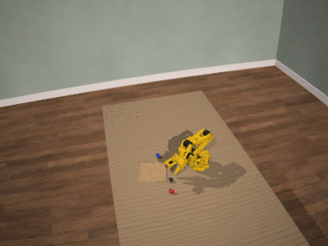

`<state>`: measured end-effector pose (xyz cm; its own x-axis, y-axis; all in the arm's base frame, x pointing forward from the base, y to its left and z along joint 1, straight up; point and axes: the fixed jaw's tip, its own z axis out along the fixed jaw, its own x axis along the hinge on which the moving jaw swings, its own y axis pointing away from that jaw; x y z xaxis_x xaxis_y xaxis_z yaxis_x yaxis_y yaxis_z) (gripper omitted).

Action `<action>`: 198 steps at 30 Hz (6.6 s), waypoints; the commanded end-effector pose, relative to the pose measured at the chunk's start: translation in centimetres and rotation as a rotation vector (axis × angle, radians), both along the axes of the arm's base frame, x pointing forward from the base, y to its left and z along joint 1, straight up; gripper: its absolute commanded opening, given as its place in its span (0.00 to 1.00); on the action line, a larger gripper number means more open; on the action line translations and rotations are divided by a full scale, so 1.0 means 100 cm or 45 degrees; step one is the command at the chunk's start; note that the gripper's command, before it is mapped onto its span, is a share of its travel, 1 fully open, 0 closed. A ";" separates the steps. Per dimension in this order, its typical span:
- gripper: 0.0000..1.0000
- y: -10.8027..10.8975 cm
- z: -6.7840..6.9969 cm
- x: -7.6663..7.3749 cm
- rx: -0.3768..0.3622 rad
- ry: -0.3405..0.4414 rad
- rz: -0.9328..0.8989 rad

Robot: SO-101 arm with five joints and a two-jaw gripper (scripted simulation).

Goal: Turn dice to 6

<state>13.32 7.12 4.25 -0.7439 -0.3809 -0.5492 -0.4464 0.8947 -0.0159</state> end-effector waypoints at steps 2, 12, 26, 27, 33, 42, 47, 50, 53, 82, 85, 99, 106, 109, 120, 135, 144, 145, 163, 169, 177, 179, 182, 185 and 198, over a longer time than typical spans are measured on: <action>0.25 0.001 0.001 0.000 0.007 -0.001 0.000; 0.25 0.001 0.001 0.000 0.007 -0.001 0.000; 0.25 0.001 0.002 0.000 0.011 -0.010 0.000; 0.25 0.001 0.003 0.001 0.015 -0.017 0.000; 0.25 0.004 0.014 0.006 0.066 -0.123 0.000; 0.25 0.008 0.037 0.014 0.160 -0.321 0.001; 0.25 0.009 0.050 0.017 0.212 -0.429 0.001; 0.25 0.009 0.053 0.017 0.224 -0.455 0.001; 0.25 0.009 0.053 0.017 0.224 -0.455 0.001; 0.25 0.008 0.057 0.015 0.050 -0.498 0.181; 0.25 0.007 0.057 0.014 -0.013 -0.507 0.246; 0.25 0.004 0.062 0.012 -0.341 -0.542 0.614; 0.25 0.001 0.064 0.011 -0.533 -0.557 0.855; 0.25 0.001 0.065 0.011 -0.597 -0.561 0.942; 0.25 -0.003 0.071 0.013 -0.934 -0.577 1.449; 0.25 -0.006 0.078 0.018 -1.233 -0.592 2.021; 0.25 -0.006 0.080 0.021 -1.336 -0.602 2.265; 0.25 -0.006 0.080 0.022 -1.348 -0.604 2.294; 0.25 -0.006 0.082 0.026 -1.445 -0.620 2.570; 0.25 -0.006 0.082 0.026 -1.452 -0.621 2.591; 0.25 -0.006 0.082 0.026 -1.451 -0.620 2.593; 0.25 -0.006 0.081 0.026 -1.443 -0.611 2.600; 0.25 -0.006 0.076 0.026 -1.412 -0.574 2.626; 0.25 -0.006 0.067 0.026 -1.353 -0.507 2.673; 0.25 -0.010 0.024 0.017 -1.038 -0.158 2.877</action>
